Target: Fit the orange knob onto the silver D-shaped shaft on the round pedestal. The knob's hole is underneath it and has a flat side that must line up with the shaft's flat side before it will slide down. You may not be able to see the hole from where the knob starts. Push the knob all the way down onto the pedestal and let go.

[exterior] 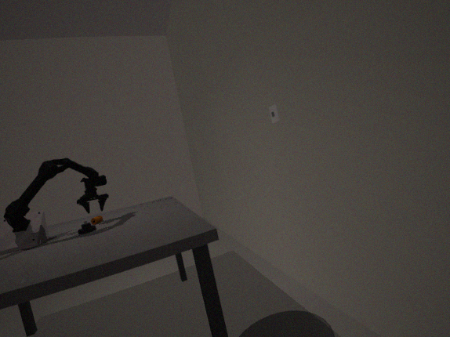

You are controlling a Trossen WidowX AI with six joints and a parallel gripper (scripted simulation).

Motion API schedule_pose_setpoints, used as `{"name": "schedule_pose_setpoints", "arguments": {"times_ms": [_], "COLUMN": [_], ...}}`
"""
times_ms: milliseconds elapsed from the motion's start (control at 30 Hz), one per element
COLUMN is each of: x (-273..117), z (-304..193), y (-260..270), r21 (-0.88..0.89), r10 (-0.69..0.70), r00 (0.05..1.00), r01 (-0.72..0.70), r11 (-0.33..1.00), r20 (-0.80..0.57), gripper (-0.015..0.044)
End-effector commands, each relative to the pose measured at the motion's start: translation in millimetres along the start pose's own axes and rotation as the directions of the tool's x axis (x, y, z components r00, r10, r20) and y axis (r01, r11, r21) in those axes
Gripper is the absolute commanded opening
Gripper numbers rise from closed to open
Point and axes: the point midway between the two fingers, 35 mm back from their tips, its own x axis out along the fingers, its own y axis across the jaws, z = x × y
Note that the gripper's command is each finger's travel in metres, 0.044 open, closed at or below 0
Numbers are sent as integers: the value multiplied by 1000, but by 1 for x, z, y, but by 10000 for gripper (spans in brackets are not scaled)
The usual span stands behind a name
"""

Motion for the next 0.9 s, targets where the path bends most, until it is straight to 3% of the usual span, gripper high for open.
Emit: {"name": "schedule_pose_setpoints", "arguments": {"times_ms": [0,67,233,467,633,867], "x": [-2,-2,-4,-6,-7,-8], "z": [0,0,-3,-6,-8,-10], "y": [0,0,0,-1,-1,-1], "r21": [7,-57,-507,-940,-993,-876], "r10": [-3,-3,-2,0,1,2], "r00": [1000,1000,1000,1000,1000,1000], "r01": [3,3,0,-4,-5,-3], "r11": [1000,998,862,341,-121,-482], "r20": [-3,-3,-3,-4,-5,-5], "gripper": [440,440,440,440,440,440]}}
